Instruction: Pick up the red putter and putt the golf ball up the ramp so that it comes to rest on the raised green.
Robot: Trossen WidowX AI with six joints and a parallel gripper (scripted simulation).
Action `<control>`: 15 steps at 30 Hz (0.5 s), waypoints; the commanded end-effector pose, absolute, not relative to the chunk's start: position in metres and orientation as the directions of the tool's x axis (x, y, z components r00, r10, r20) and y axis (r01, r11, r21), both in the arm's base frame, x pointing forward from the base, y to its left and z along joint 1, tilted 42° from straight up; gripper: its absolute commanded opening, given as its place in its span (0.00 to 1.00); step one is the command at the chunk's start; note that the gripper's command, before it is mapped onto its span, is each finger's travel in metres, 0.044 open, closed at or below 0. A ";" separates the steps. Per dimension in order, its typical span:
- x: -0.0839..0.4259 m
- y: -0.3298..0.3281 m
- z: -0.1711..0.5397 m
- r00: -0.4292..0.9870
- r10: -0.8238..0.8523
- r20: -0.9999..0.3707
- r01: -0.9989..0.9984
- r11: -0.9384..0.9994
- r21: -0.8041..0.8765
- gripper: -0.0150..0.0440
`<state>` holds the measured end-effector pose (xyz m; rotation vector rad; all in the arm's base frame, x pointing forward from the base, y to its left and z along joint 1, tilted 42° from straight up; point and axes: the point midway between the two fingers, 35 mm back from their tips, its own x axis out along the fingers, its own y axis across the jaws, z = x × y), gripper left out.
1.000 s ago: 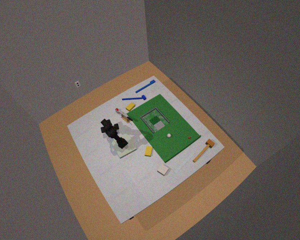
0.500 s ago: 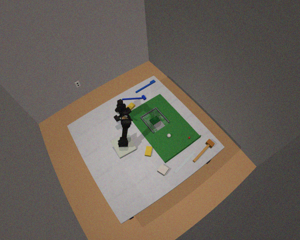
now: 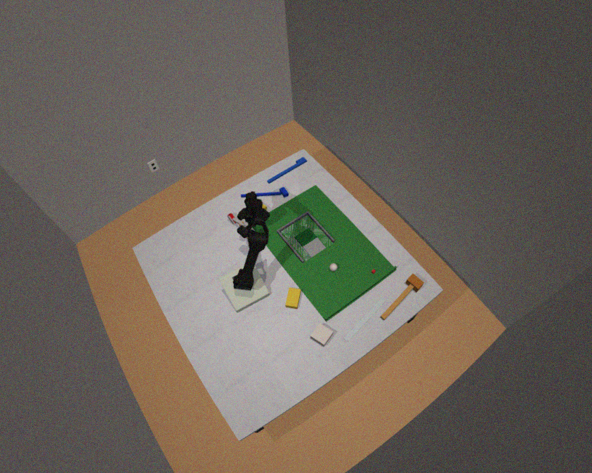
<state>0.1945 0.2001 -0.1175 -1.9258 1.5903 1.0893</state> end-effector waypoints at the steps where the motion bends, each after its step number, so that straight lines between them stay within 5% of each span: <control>1: 0.194 0.189 -0.126 0.038 -0.637 -0.770 -0.950 -0.262 0.170 1.00; 15: 0.196 0.172 -0.146 0.038 -0.637 -0.770 -0.950 -0.262 0.170 1.00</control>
